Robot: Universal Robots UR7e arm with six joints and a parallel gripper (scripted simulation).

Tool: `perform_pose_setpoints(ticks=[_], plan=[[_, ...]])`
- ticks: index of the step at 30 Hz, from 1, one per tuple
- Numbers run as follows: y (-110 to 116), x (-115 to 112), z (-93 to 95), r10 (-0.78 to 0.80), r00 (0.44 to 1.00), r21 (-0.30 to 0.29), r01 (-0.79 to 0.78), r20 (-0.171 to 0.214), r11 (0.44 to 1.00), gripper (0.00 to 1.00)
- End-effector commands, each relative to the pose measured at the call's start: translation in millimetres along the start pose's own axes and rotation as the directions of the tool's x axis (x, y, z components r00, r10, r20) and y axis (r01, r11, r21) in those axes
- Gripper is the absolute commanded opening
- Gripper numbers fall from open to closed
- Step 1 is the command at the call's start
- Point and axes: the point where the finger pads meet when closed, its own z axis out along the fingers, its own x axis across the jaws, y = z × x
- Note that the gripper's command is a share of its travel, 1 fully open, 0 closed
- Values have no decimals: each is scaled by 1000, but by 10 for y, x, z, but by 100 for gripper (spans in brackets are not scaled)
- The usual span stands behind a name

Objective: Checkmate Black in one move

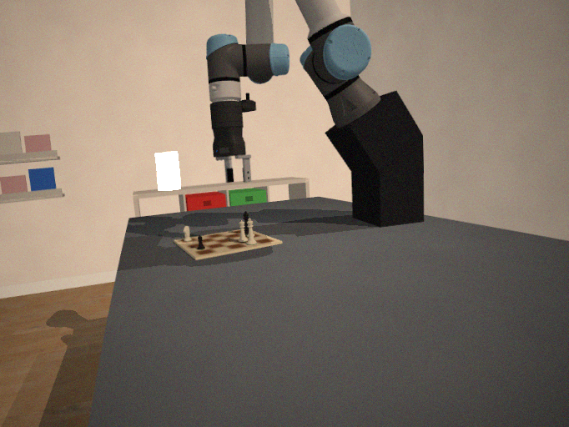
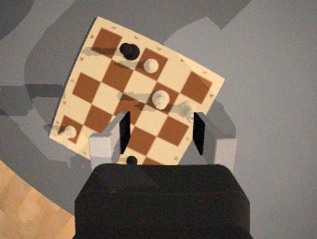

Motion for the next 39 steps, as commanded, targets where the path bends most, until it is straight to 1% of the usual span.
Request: perform_pose_setpoints(ticks=[1,7,12,17,21,23,24,27,30,33,38,39], plan=[[-4,3,-6,-1,1000,-2,1,1,1000,100],[-7,5,-2,-7,1000,-1,7,1,1000,100],[-21,12,15,-44,999,1,44,-2,999,100],[-30,4,38,-128,992,1,128,-2,992,100],[-39,-4,65,-231,973,1,231,-2,973,100],[-39,-4,65,-231,973,1,231,-2,973,100],[-41,-6,74,-261,965,0,261,-2,965,100],[-47,-14,100,-360,933,0,360,-3,933,100],[-52,-22,129,-466,885,0,466,-3,885,100],[-54,-29,160,-574,819,0,574,-3,819,100],[-51,-34,211,-721,693,-1,721,-2,693,100],[-51,-34,211,-721,693,-1,721,-2,693,100]])
